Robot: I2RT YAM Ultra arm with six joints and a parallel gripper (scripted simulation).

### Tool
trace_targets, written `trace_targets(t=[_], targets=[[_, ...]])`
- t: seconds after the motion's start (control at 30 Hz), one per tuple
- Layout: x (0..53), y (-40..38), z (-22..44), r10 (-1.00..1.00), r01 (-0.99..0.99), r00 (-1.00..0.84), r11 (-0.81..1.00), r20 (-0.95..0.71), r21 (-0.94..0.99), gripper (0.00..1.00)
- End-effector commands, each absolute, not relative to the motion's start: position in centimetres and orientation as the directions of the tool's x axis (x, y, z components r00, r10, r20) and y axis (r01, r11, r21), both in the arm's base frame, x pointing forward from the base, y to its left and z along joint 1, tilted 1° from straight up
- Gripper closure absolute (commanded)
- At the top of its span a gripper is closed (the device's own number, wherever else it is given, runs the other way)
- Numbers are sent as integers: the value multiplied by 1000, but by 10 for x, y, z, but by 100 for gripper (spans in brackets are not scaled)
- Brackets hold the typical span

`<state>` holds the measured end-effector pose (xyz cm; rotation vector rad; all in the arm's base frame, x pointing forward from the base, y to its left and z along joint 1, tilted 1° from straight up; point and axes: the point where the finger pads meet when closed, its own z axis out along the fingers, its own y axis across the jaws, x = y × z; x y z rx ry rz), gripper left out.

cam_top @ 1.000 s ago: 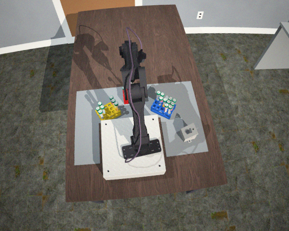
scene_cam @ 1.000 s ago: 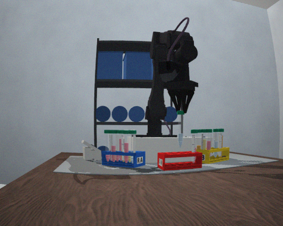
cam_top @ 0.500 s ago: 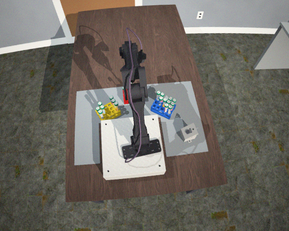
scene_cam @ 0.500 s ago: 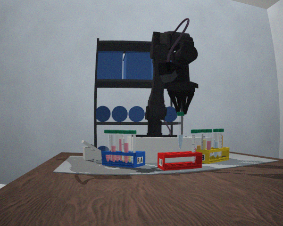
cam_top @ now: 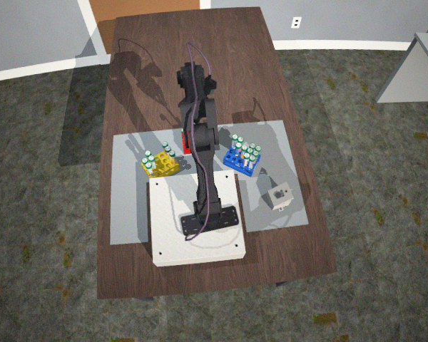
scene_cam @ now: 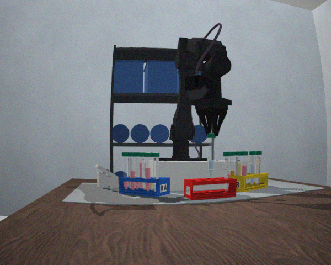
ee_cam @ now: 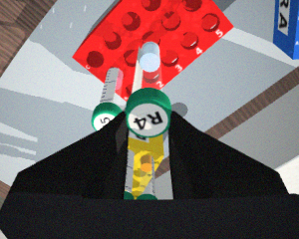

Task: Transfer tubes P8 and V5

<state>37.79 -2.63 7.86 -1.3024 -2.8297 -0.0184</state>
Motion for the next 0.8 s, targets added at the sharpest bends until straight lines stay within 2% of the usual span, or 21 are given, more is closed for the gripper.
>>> trace_targets(t=[0.0,0.77], targets=[[381,-29,84,762,762,-648,647,4,19,100],[377,-30,74,762,763,-647,647,14,9,100]])
